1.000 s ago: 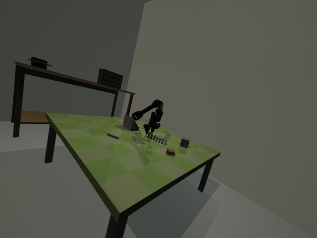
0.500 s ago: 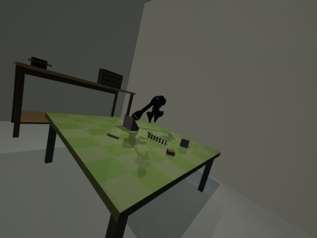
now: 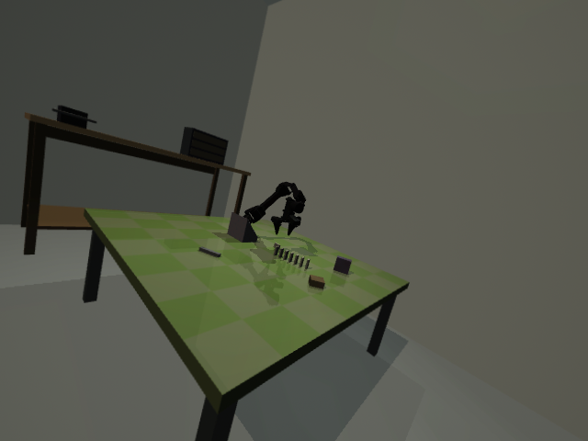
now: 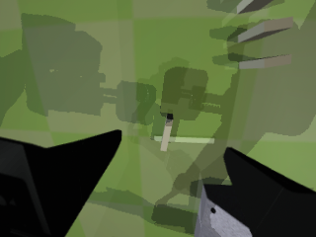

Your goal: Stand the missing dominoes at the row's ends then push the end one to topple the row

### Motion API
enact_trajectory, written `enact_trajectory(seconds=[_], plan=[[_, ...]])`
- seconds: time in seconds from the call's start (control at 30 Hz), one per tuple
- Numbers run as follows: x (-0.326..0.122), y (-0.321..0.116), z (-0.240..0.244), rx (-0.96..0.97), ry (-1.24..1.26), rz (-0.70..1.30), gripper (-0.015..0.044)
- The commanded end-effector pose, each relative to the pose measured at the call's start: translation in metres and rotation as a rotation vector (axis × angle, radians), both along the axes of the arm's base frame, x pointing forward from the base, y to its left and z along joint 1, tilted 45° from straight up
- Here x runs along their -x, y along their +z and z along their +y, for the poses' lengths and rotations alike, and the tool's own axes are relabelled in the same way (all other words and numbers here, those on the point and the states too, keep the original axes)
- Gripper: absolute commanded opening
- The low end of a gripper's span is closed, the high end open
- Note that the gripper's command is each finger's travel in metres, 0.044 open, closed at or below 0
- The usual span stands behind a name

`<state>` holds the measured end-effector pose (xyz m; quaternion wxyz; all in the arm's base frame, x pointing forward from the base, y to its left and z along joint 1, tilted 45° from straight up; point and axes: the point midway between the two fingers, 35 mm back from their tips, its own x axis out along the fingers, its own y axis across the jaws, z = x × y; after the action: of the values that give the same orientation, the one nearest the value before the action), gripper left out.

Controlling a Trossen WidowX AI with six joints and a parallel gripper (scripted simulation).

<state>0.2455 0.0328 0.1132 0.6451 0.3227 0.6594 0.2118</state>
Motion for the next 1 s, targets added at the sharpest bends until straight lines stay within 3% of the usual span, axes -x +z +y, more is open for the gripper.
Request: enact_trajectory(seconds=[0.0, 0.37, 0.97], plan=[[0.005, -0.001, 0.006, -0.009, -0.03, 0.023, 0.044], [0.002, -0.046, 0.051, -0.011, -0.03, 0.021, 0.044], [0.004, -0.057, 0.063, -0.012, -0.03, 0.021, 0.044]])
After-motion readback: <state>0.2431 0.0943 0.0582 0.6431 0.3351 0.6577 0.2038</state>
